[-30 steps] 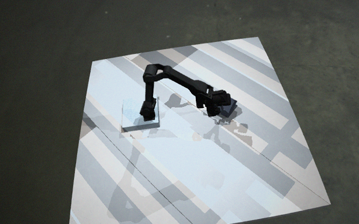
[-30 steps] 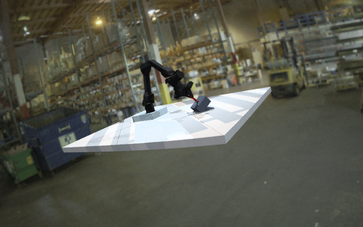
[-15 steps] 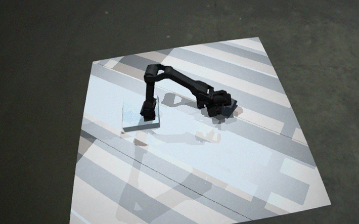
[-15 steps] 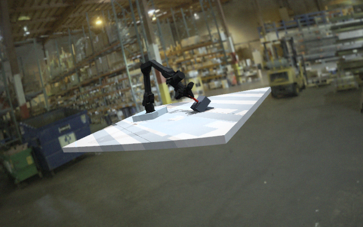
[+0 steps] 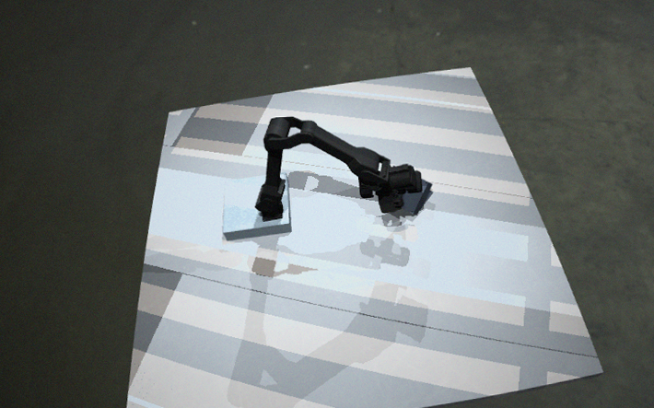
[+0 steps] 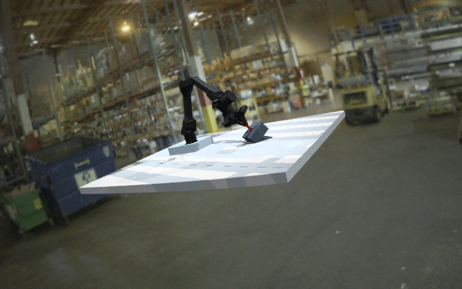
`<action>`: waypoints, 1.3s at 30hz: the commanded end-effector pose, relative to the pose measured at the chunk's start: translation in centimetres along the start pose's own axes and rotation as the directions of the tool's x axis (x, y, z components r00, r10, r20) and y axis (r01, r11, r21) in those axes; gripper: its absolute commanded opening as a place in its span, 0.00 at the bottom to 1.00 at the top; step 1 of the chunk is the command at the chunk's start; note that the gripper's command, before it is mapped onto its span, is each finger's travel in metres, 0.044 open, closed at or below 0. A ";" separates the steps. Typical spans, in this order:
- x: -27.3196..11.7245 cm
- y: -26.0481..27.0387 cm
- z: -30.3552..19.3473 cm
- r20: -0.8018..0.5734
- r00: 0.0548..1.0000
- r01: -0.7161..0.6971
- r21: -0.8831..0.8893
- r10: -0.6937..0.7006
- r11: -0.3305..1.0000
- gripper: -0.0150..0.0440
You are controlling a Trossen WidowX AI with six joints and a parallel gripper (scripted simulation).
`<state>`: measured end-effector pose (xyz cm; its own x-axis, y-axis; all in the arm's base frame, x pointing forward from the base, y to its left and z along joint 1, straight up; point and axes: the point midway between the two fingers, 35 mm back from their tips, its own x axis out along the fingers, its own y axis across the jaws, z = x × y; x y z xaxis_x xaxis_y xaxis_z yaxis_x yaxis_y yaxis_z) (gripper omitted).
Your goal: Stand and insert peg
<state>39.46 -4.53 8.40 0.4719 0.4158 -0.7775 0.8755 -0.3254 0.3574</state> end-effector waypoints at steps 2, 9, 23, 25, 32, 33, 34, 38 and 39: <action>0.4 -0.1 0.1 0.004 1.000 0.004 0.007 -0.004 1.000 0.25; 0.7 0.0 0.0 0.004 1.000 0.003 0.007 -0.003 1.000 0.25; 1.4 0.0 0.0 0.003 1.000 0.003 0.007 -0.003 1.000 0.25; 1.5 0.0 0.0 0.003 1.000 0.003 0.007 -0.003 1.000 0.25; 1.9 -0.1 0.0 0.003 1.000 0.003 0.007 -0.003 1.000 0.25; 1.9 -0.1 0.0 0.003 1.000 0.003 0.007 -0.003 1.000 0.25; 2.0 -0.1 0.0 0.003 1.000 0.003 0.007 -0.003 1.000 0.25; 2.1 -0.1 0.0 0.003 1.000 0.003 0.007 -0.003 1.000 0.25; 2.1 -0.1 0.0 0.003 1.000 0.003 0.007 -0.003 1.000 0.25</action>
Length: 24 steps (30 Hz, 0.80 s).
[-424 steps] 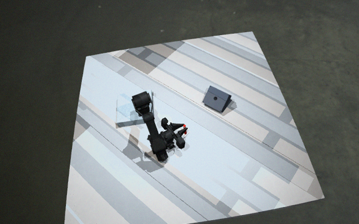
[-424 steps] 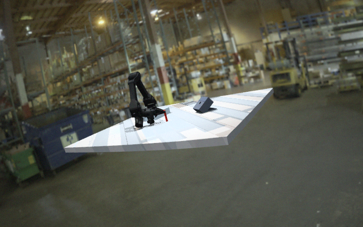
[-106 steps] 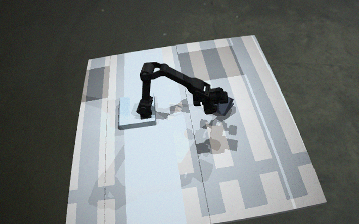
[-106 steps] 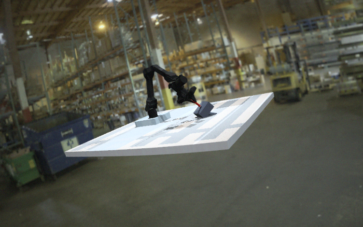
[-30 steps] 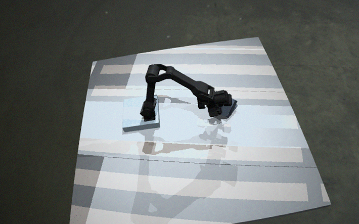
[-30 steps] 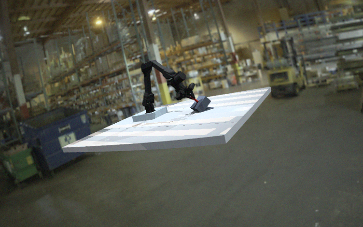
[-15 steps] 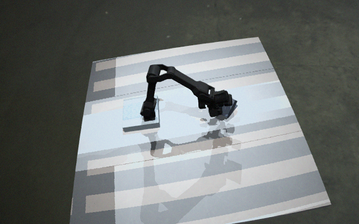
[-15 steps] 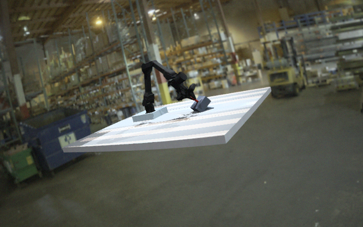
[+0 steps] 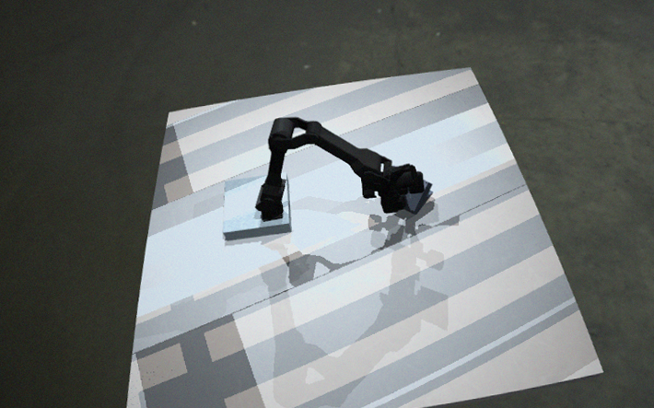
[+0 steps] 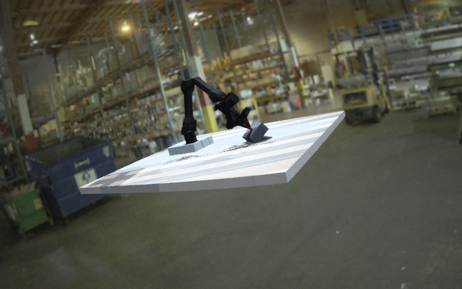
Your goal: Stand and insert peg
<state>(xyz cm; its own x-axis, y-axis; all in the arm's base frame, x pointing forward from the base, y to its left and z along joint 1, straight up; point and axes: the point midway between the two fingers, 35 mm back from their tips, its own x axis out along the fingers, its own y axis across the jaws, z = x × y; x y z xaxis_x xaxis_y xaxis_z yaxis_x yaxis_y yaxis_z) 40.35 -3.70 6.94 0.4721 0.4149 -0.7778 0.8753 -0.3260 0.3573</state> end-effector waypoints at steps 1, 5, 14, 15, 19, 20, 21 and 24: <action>0.2 -0.1 0.1 0.002 1.000 0.003 0.006 -0.003 1.000 0.25; 0.1 0.0 0.0 0.000 1.000 0.001 0.000 -0.001 1.000 0.25; 0.1 0.0 0.0 0.000 1.000 0.001 0.000 -0.001 1.000 0.39; 0.1 0.0 0.0 0.000 1.000 0.001 0.000 -0.001 1.000 0.43; 0.1 0.0 0.0 0.000 1.000 0.001 0.000 -0.001 1.000 0.61; 0.1 0.0 0.0 0.000 1.000 0.001 0.000 -0.001 1.000 0.65; 0.1 0.0 0.0 0.000 1.000 0.001 0.000 -0.001 1.000 0.70; 0.1 0.0 0.0 0.000 1.000 0.001 0.000 -0.001 1.000 0.83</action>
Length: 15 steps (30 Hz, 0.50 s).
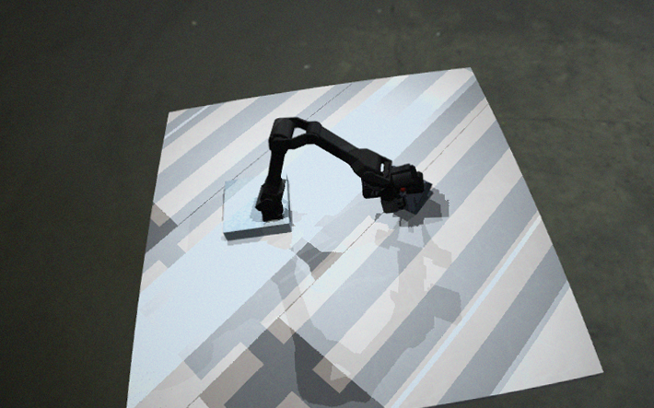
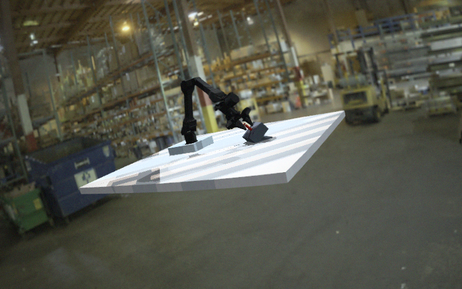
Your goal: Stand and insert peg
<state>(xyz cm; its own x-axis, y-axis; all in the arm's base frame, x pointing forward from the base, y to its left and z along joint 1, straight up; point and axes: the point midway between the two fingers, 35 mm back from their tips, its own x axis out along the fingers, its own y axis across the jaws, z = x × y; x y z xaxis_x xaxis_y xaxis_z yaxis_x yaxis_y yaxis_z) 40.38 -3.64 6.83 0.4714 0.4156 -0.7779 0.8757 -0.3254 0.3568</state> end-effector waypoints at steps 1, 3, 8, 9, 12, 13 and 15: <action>-0.1 0.0 0.0 0.000 1.000 0.000 0.000 0.000 1.000 0.88; -0.4 0.1 0.0 0.001 1.000 0.001 0.001 -0.001 1.000 0.97; -1.5 0.2 0.1 0.003 1.000 0.003 0.002 -0.003 1.000 1.00; -1.7 0.2 0.1 0.004 1.000 0.003 0.003 -0.003 1.000 1.00; -2.4 0.3 0.1 0.005 1.000 0.004 0.004 -0.004 1.000 1.00; -2.6 0.3 0.1 0.005 1.000 0.005 0.004 -0.005 1.000 1.00; -3.0 0.3 0.2 0.006 1.000 0.006 0.005 -0.006 1.000 1.00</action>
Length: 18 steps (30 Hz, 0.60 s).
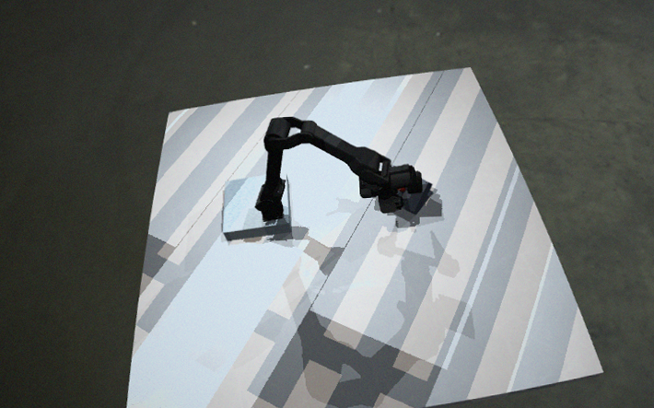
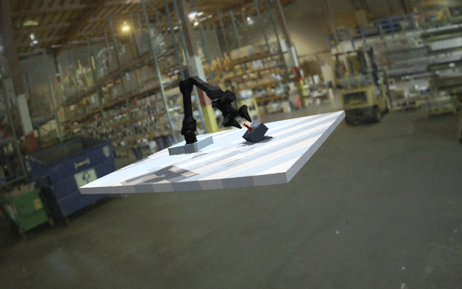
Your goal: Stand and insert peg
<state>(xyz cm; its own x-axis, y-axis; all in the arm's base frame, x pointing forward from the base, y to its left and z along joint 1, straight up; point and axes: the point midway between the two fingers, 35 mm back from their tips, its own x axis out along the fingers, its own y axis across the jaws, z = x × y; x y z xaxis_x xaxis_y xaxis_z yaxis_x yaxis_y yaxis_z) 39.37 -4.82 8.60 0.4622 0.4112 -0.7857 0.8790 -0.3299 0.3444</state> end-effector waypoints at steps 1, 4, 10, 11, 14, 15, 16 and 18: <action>-0.9 0.2 0.0 -0.002 1.000 -0.003 -0.005 0.003 1.000 1.00; -1.6 0.2 0.0 -0.001 1.000 -0.002 -0.004 0.002 1.000 1.00; -3.0 0.3 0.1 0.001 1.000 0.000 -0.001 0.000 1.000 1.00; -3.2 0.3 0.1 0.001 1.000 0.000 -0.001 0.000 1.000 1.00; -3.9 0.3 0.1 0.002 1.000 0.001 0.000 -0.001 1.000 1.00; -4.2 0.3 0.1 0.002 1.000 0.002 0.001 -0.002 1.000 1.00; -4.4 0.3 0.1 0.002 1.000 0.002 0.001 -0.002 1.000 1.00; -4.8 0.3 0.2 0.002 1.000 0.002 0.002 -0.002 1.000 1.00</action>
<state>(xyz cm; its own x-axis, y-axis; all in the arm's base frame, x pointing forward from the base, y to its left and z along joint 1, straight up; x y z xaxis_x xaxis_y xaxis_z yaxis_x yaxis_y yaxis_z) 37.61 -6.73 11.79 0.4555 0.4090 -0.7908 0.8812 -0.3331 0.3353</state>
